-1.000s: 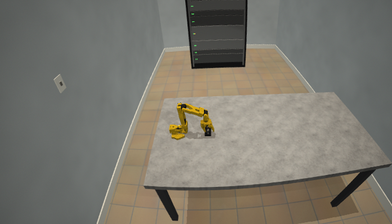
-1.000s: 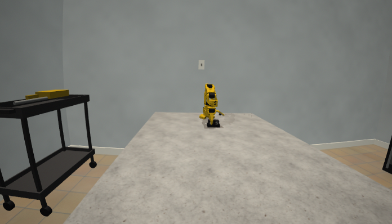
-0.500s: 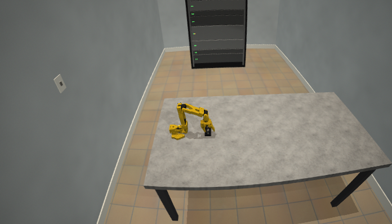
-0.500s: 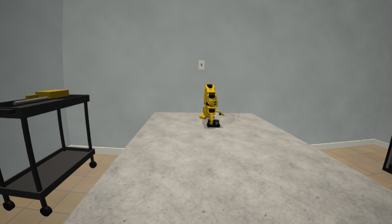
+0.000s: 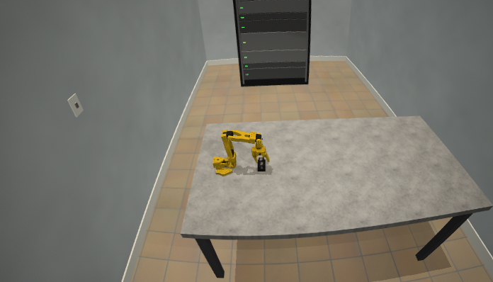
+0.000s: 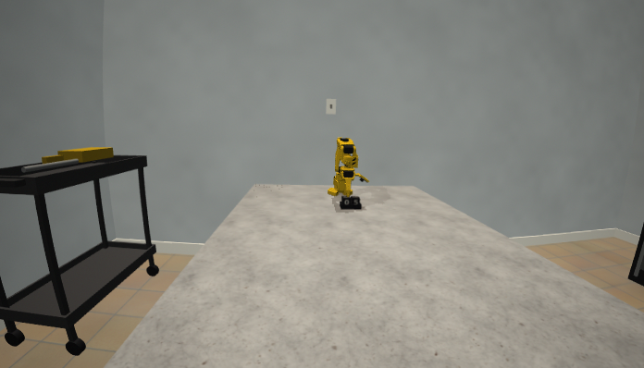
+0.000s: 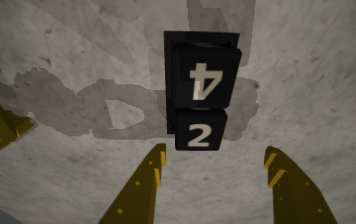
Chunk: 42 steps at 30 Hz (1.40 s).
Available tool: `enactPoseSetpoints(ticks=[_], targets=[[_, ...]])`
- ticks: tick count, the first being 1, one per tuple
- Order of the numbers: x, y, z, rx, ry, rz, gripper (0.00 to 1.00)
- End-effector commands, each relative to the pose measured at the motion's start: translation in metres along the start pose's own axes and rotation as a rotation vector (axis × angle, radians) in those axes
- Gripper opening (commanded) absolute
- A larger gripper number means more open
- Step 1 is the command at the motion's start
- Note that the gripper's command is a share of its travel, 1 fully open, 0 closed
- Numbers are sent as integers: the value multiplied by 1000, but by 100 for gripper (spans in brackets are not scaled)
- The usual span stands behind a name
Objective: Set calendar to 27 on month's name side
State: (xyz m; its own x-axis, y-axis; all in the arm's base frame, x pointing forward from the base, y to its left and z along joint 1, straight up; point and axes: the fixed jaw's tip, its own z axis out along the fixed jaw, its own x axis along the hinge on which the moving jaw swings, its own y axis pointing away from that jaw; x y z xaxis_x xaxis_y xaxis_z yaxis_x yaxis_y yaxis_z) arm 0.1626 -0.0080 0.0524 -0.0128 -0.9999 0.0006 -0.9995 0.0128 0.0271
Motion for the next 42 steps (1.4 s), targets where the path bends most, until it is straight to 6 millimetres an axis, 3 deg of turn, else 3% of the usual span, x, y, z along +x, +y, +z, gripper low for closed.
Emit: enactPoseSetpoints(ticks=[1, 8, 42], targets=[[1, -6, -23, 64, 0, 15, 36], [1, -3, -33, 64, 0, 15, 36], [1, -2, -35, 78, -1, 76, 36]])
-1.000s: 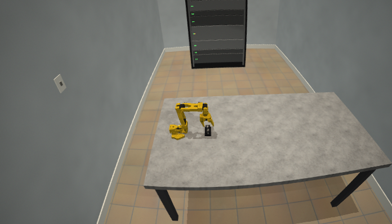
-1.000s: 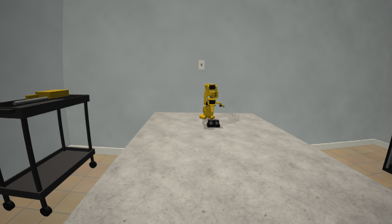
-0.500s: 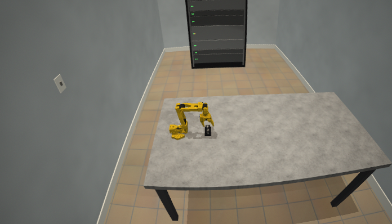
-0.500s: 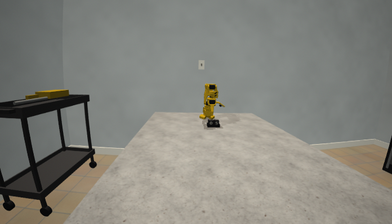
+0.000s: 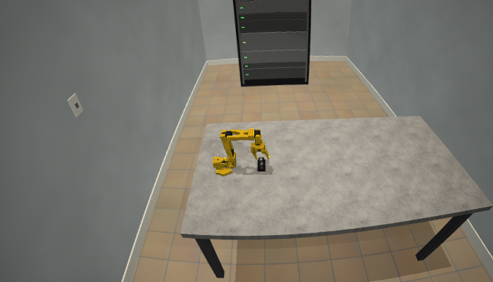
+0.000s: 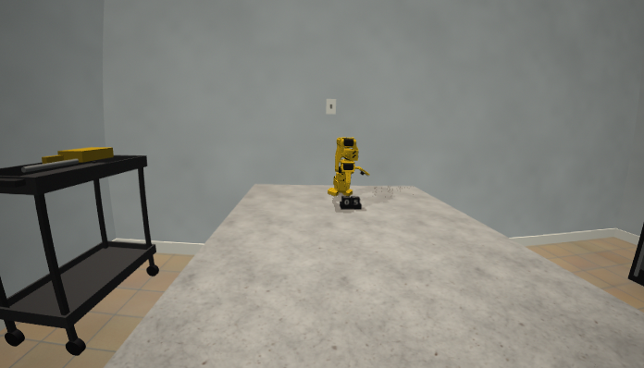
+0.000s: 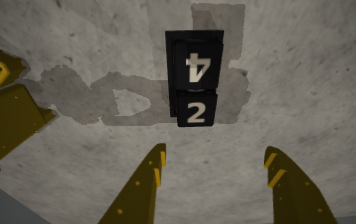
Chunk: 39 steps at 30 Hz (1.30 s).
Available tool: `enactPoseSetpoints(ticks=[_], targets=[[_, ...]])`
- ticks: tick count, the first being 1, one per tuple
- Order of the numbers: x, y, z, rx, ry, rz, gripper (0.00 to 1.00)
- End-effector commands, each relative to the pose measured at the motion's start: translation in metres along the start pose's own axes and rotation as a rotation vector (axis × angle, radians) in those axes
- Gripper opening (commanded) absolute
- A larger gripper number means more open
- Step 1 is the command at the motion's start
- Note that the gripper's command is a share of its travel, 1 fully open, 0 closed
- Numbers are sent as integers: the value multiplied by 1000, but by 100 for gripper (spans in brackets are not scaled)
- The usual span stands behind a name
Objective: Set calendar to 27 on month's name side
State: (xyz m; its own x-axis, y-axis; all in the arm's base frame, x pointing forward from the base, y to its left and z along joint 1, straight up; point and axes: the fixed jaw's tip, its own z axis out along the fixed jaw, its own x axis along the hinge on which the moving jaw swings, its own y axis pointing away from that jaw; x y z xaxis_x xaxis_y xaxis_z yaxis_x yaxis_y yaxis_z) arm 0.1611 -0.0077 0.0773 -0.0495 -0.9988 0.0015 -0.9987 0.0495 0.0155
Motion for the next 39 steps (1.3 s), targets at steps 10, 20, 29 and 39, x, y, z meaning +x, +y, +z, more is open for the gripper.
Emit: enactPoseSetpoints(ticks=[10, 20, 29, 39], targets=[[0, -2, -16, 102, -11, 191, 36], [-2, 4, -25, 165, -40, 469, 36], [-3, 9, -34, 227, -92, 769, 36], [-4, 15, -42, 280, -164, 1063, 36]])
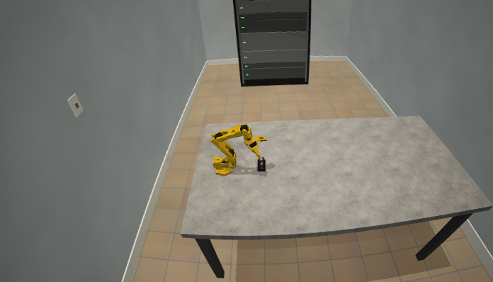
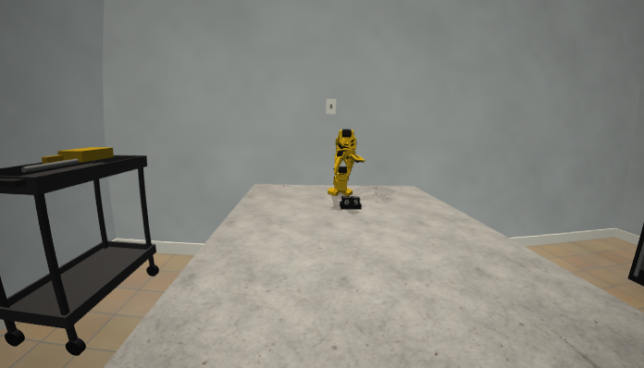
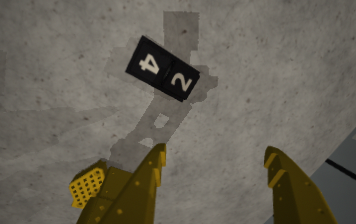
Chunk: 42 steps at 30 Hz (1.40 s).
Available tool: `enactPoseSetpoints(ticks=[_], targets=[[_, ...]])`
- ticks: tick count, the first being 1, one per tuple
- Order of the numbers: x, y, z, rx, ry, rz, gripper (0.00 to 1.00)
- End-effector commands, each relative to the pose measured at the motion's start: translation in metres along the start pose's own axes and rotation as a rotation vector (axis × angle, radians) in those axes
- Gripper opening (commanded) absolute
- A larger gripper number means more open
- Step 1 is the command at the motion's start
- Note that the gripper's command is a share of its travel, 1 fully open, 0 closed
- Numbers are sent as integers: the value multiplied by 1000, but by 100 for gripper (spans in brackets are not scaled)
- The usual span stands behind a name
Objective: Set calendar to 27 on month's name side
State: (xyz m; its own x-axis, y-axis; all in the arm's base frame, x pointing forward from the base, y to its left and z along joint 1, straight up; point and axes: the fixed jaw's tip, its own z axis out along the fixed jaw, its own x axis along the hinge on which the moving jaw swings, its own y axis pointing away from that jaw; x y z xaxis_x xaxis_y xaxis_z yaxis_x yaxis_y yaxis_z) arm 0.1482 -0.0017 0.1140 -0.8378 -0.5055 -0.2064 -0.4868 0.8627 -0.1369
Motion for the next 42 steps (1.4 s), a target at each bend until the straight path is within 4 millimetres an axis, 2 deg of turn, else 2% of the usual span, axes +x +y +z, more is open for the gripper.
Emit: enactPoseSetpoints(ticks=[1, 14, 25, 42], targets=[[1, -1, -6, 27, -44, 113, 36], [3, 2, -15, 51, -126, 444, 36], [4, 2, -17, 54, -151, 527, 36], [4, 2, -17, 54, -153, 534, 36]])
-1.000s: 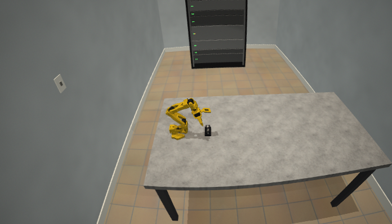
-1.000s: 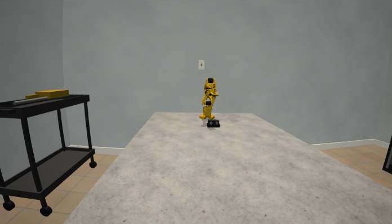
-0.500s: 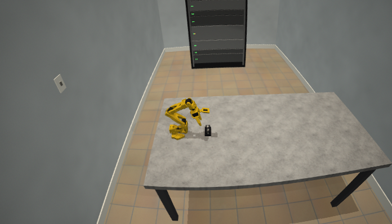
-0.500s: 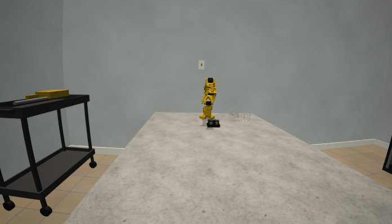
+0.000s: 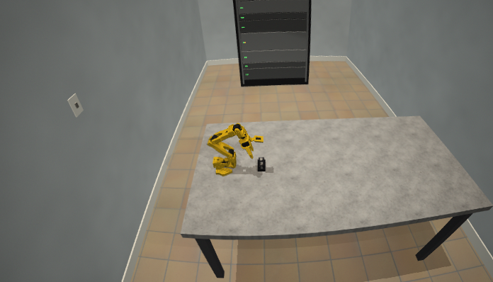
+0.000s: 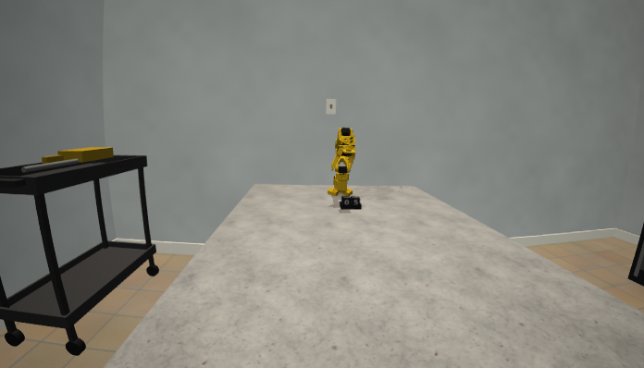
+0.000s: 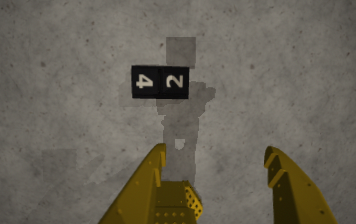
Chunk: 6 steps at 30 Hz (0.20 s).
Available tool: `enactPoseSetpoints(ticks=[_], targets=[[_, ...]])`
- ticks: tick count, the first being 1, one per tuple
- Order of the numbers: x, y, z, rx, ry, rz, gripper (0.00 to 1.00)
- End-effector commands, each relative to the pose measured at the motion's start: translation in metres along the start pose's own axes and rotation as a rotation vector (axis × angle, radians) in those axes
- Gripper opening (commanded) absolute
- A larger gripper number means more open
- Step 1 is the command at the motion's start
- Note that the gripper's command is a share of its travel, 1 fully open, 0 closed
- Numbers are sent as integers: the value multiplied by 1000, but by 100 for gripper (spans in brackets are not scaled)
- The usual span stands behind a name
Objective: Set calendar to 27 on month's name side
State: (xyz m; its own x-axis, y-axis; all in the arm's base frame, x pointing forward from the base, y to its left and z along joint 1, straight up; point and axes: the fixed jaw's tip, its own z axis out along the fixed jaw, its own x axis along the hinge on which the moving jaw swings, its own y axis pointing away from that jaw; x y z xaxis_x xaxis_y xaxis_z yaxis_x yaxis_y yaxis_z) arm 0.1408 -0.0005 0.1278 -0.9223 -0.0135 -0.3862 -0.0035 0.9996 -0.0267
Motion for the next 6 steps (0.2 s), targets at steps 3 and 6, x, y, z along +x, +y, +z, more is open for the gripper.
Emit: enactPoseSetpoints(ticks=[3, 6], targets=[[0, -1, -2, 3, -13, 15, 36], [0, -1, -2, 3, -13, 15, 36]])
